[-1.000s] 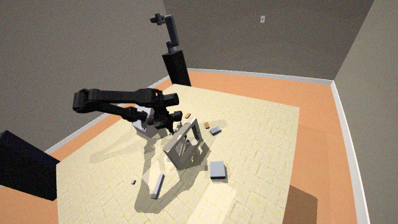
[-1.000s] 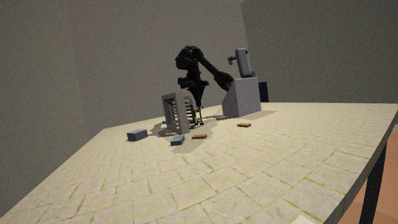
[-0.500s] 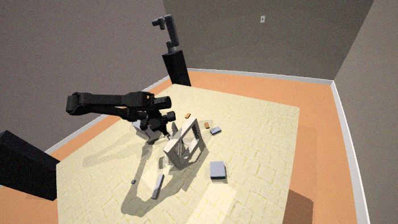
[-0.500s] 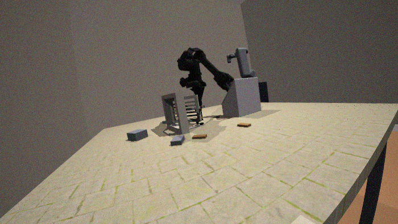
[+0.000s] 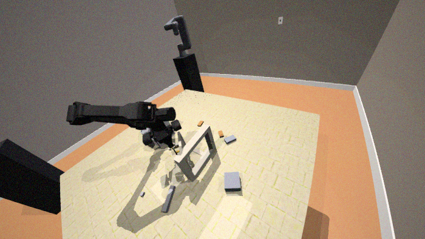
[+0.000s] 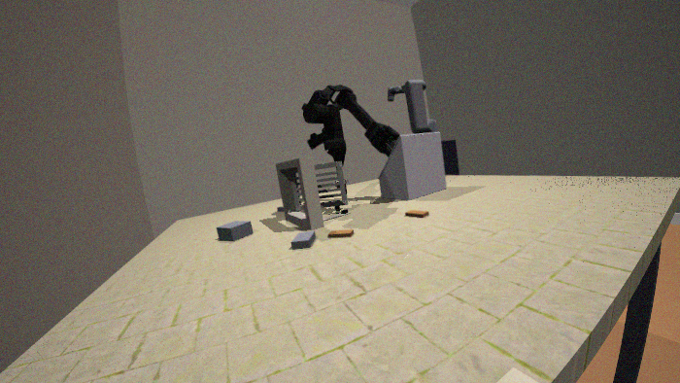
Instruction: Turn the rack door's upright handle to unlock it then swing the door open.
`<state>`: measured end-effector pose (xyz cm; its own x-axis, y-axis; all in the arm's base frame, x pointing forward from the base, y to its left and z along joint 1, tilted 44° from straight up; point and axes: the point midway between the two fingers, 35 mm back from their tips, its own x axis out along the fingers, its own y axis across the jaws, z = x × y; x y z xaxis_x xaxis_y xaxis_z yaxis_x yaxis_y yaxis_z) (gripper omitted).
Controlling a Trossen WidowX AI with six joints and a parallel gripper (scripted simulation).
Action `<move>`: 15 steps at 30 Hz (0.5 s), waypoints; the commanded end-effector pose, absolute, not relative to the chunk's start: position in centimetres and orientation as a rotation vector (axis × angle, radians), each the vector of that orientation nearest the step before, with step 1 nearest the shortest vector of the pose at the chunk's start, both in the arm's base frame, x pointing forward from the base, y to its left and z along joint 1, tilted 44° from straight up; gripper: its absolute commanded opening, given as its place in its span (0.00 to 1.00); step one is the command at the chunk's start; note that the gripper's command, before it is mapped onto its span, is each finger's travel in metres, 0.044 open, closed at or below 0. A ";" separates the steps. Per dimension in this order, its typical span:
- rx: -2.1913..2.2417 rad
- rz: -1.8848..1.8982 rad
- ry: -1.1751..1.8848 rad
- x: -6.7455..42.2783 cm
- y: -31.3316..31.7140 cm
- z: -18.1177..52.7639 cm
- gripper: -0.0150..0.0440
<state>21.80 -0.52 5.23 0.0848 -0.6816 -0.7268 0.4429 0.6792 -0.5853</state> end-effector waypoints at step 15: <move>-0.446 -0.693 1.326 21.4 -3.2 7.8 0.28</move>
